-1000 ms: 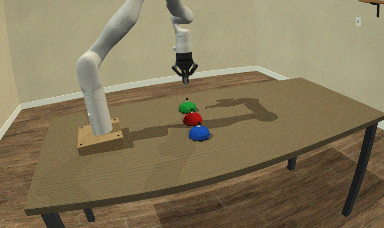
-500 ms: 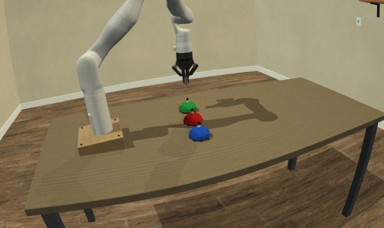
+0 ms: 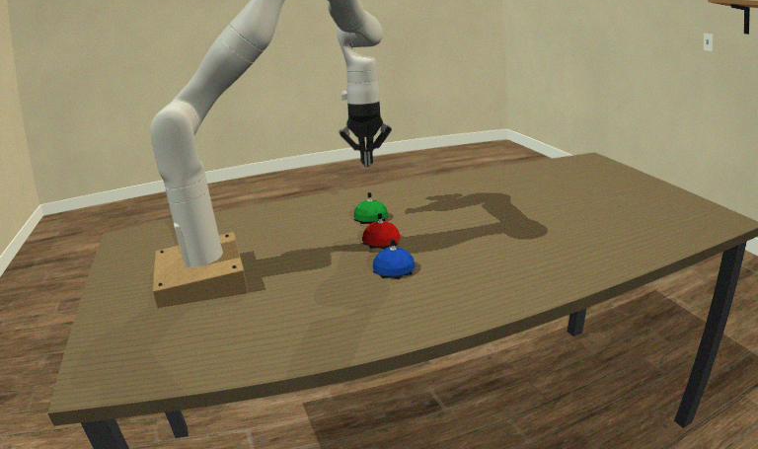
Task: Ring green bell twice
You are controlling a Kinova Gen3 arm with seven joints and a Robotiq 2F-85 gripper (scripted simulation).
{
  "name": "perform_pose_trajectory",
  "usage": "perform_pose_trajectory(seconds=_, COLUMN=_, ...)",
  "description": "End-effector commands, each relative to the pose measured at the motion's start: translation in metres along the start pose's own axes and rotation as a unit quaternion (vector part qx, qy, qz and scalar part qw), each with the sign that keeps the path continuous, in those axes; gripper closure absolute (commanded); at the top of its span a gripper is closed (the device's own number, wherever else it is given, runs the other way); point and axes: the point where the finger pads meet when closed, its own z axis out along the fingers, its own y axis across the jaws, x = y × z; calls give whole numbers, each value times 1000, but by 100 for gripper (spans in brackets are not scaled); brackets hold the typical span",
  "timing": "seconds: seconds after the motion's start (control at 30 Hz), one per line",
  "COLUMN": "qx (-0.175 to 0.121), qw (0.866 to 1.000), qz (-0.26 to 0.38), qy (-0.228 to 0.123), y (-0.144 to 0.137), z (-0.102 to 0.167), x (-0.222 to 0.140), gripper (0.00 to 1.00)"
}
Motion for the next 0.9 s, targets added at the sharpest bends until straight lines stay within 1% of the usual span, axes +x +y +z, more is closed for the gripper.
perform_pose_trajectory(seconds=0.0, qx=-1, qw=1000, qz=0, qy=0, y=0, z=0, x=0, gripper=100)
perform_pose_trajectory(seconds=0.6, qx=-1, qw=1000, qz=0, qy=1, y=1, z=13, x=1, gripper=100)
perform_pose_trajectory(seconds=0.87, qx=-1, qw=1000, qz=0, qy=1, y=1, z=27, x=1, gripper=100)
